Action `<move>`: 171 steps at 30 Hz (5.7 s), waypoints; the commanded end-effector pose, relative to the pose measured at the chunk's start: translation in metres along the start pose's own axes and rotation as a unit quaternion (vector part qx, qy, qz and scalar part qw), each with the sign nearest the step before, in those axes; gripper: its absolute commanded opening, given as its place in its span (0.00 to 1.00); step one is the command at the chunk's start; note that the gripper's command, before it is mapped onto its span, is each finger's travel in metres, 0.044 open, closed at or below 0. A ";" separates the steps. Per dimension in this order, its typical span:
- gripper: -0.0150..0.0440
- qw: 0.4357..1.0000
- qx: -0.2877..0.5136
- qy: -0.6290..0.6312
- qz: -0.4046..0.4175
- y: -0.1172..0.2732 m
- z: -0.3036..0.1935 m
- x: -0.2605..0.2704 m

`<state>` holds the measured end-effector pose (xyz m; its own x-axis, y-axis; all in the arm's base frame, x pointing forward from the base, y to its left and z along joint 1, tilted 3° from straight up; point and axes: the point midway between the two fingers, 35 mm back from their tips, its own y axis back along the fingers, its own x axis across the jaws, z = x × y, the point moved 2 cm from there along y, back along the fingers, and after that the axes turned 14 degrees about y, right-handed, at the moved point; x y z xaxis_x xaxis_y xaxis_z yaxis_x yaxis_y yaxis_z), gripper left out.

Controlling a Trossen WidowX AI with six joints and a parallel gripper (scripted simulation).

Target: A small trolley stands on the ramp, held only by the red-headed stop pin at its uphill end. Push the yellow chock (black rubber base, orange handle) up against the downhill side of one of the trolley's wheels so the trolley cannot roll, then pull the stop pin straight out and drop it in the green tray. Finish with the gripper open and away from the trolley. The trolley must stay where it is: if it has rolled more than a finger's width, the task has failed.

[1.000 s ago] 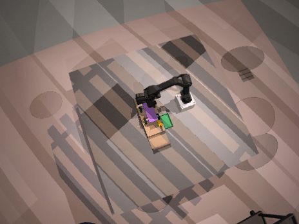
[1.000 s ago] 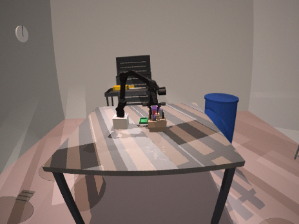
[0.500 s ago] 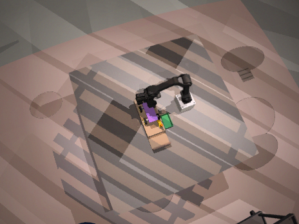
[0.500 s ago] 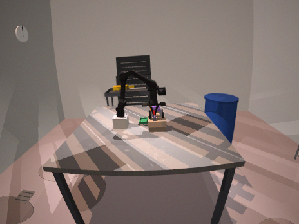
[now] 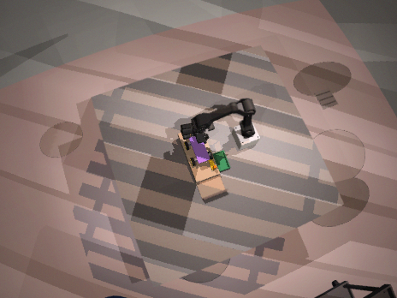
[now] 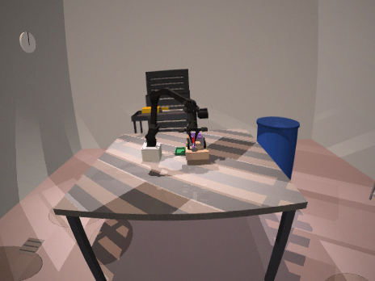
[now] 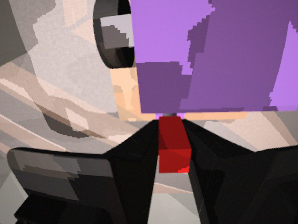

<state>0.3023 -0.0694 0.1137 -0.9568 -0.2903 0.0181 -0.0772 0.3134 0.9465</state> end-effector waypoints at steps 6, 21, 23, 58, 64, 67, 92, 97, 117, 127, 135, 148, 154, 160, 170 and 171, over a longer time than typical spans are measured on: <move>0.25 1.000 0.001 0.000 -0.002 0.009 -0.001 0.000; 0.25 1.000 0.001 0.000 -0.002 0.019 -0.002 0.000; 0.25 1.000 0.001 0.000 -0.002 0.021 -0.002 0.000; 0.25 1.000 0.002 0.000 -0.002 0.035 -0.015 0.003; 0.25 1.000 0.002 0.000 -0.002 0.034 -0.025 0.006; 0.25 1.000 0.002 0.000 -0.002 0.033 -0.030 0.007; 0.25 1.000 0.002 0.001 0.000 0.030 -0.020 0.072; 0.25 1.000 0.002 0.001 0.001 0.030 -0.016 0.088; 0.25 1.000 0.000 0.001 0.000 0.036 0.033 0.073; 0.25 1.000 -0.002 0.001 0.000 0.041 0.067 0.063; 0.25 1.000 -0.003 0.001 -0.001 0.045 0.095 0.056; 0.25 1.000 -0.005 0.001 -0.001 0.049 0.141 0.047; 0.25 1.000 -0.006 0.001 -0.001 0.051 0.165 0.043; 0.25 1.000 -0.007 0.001 -0.001 0.053 0.189 0.039; 0.25 1.000 -0.010 0.020 -0.003 0.054 0.201 0.037; 0.25 0.999 -0.013 0.034 -0.005 0.054 0.200 0.037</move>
<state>0.2057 0.1168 0.1004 -0.9493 -0.3133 0.0255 -0.0736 0.3003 0.9510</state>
